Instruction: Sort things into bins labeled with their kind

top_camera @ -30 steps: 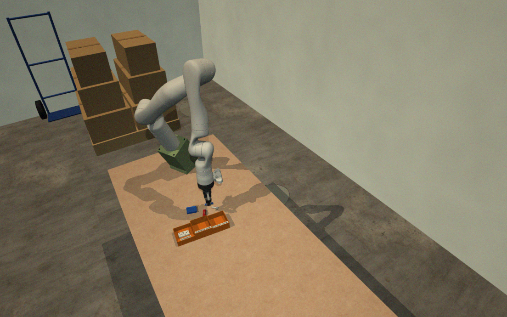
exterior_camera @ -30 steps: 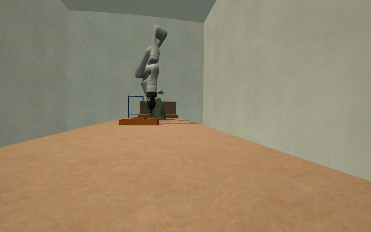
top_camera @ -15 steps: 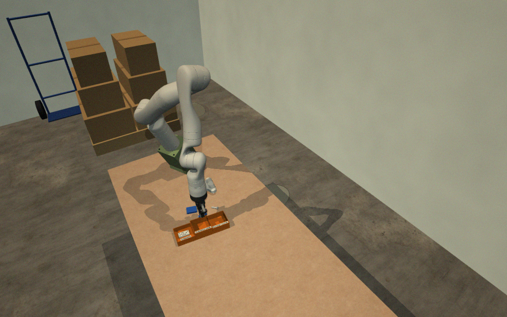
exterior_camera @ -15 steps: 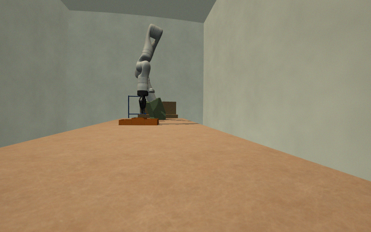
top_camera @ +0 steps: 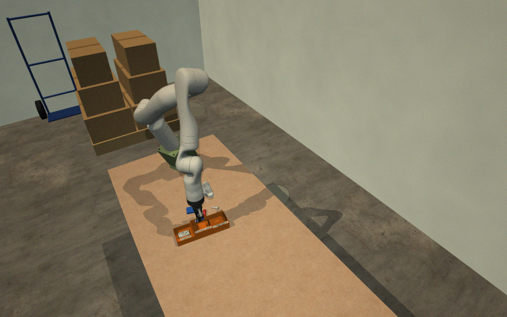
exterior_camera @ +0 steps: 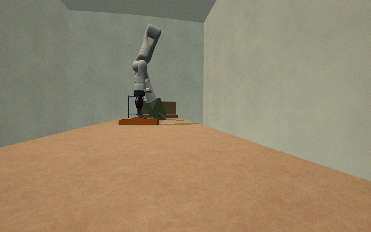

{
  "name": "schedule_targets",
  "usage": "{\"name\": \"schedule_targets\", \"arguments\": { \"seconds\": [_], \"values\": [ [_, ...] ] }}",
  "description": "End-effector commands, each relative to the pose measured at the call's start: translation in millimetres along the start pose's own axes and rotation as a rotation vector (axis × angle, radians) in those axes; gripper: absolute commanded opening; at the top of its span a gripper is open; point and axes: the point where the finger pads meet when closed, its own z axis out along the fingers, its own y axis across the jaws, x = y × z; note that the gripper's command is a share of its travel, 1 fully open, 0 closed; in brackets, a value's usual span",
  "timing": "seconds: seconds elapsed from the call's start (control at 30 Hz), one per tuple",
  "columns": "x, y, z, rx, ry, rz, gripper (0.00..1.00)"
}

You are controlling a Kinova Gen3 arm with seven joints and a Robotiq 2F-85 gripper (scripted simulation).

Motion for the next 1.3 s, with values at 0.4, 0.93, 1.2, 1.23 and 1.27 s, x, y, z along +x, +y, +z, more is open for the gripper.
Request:
{"name": "schedule_targets", "arguments": {
  "seconds": [0.4, 0.93, 1.2, 1.23, 1.27],
  "values": [
    [1.0, -0.2, 13.6, -0.001, 0.001, 0.000, 0.05],
    [1.0, -0.2, 41.5, -0.001, 0.001, 0.000, 0.05],
    [-0.1, -0.8, 50.9, -0.001, 0.001, 0.000, 0.05],
    [-0.1, -0.8, 50.9, -0.001, 0.001, 0.000, 0.05],
    [-0.3, -0.9, 51.0, -0.001, 0.001, 0.000, 0.05]
  ]
}}
